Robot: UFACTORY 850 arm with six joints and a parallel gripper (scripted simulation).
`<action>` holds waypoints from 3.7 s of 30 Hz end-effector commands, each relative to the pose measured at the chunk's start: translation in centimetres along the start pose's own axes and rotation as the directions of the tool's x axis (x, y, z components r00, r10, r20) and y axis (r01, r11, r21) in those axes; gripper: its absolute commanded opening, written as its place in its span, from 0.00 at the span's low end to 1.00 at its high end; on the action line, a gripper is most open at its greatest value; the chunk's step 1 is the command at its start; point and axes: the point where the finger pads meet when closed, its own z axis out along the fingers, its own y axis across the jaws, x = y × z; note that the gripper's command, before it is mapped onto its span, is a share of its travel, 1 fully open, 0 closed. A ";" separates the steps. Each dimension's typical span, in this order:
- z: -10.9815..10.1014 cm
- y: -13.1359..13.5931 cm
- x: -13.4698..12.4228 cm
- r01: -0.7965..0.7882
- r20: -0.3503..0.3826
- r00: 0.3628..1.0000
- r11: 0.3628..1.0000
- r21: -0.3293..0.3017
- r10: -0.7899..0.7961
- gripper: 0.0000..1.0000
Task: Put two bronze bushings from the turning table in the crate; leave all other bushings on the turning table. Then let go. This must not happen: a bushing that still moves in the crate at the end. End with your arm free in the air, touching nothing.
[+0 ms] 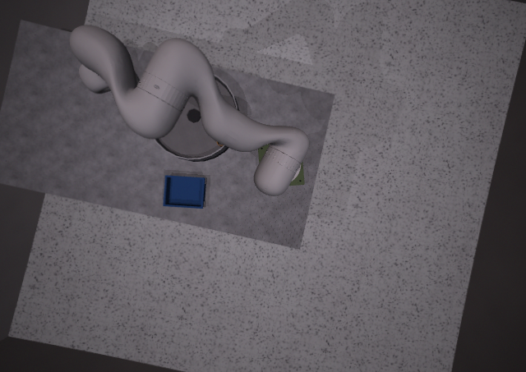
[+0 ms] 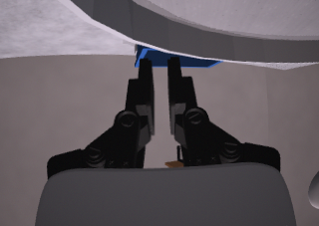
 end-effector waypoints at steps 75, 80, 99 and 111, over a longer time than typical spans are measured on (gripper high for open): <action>5.9 24.8 -7.0 0.002 0.000 1.000 1.000 0.001 -0.002 0.10; 5.9 24.8 -7.0 0.002 0.000 1.000 1.000 0.001 -0.002 0.10; 5.8 24.9 -6.9 0.001 -0.001 1.000 1.000 0.001 -0.001 0.10; 7.6 24.9 -5.4 0.001 -0.001 1.000 1.000 0.001 -0.001 0.10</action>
